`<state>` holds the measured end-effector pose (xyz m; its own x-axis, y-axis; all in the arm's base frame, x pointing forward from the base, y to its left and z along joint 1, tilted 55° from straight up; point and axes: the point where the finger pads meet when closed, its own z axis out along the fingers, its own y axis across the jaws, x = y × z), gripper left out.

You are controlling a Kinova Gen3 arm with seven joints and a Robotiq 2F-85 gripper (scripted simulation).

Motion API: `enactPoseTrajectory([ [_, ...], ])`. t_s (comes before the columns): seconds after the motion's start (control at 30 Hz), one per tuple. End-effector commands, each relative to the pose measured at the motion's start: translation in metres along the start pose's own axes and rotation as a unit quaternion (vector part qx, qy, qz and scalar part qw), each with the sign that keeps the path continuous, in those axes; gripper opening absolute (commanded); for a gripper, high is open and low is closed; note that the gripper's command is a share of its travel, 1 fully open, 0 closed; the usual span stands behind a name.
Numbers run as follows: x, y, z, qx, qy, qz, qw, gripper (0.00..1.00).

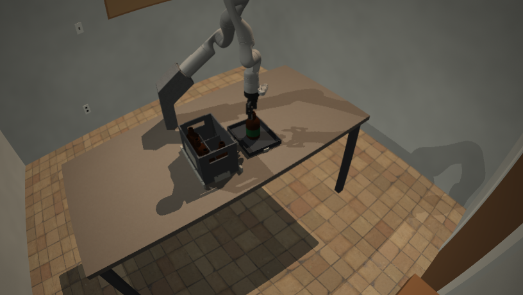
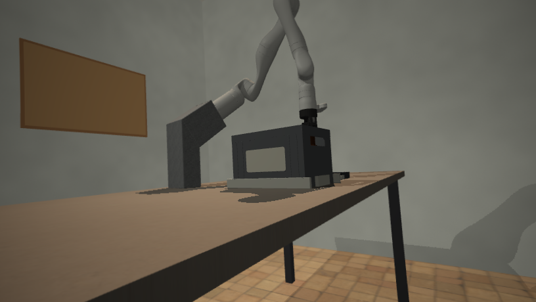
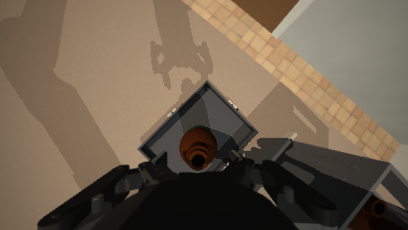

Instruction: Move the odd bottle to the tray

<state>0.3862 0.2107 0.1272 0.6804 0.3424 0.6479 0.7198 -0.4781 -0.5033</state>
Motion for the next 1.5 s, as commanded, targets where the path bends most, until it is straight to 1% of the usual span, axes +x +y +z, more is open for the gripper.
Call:
enactPoseTrajectory([
  [0.0, 0.0002, 0.0004, -0.0004, -0.001, 0.0, 0.0, 1.0, 1.0],
  [1.13, 0.0002, 0.0004, -0.0006, -0.001, 0.0, 0.0, 1.0, 1.0],
  [1.47, 0.0002, 0.0004, -0.0082, -0.001, 0.0, 0.0, 1.0, 1.0],
])
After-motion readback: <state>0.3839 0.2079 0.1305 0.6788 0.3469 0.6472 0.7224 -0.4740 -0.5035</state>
